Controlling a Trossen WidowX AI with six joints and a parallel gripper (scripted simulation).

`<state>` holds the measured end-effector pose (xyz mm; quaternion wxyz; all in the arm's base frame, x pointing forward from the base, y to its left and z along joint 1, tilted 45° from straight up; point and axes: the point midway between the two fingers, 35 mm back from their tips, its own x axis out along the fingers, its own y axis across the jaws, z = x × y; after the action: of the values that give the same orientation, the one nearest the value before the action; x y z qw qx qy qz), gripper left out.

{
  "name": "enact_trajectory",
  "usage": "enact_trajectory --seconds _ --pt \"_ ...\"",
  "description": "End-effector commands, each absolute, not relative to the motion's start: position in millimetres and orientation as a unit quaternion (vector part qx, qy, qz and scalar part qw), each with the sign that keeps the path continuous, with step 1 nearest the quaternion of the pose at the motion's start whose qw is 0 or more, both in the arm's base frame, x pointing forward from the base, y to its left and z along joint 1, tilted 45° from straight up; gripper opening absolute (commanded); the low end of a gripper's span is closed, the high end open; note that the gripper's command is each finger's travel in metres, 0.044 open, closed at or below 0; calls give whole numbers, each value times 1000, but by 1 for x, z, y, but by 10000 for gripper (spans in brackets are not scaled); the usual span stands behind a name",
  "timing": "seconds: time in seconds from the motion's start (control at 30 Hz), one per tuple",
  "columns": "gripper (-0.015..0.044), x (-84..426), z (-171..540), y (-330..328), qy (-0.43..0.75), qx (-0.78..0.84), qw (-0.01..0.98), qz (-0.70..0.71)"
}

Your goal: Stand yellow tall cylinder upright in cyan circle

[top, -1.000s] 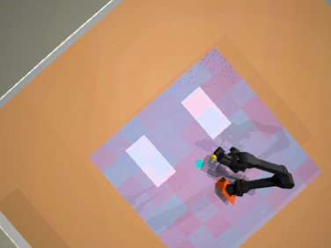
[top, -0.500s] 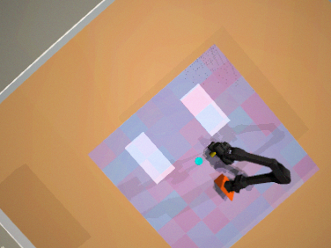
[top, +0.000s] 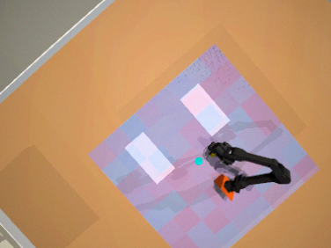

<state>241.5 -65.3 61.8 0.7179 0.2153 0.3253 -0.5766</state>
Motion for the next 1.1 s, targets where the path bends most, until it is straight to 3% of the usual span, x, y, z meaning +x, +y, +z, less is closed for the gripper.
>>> enact_trajectory --seconds 0.0,1.07 --pt "105 243 68 -57 326 218 718 -575" --pt "105 228 133 4 327 213 718 -576"
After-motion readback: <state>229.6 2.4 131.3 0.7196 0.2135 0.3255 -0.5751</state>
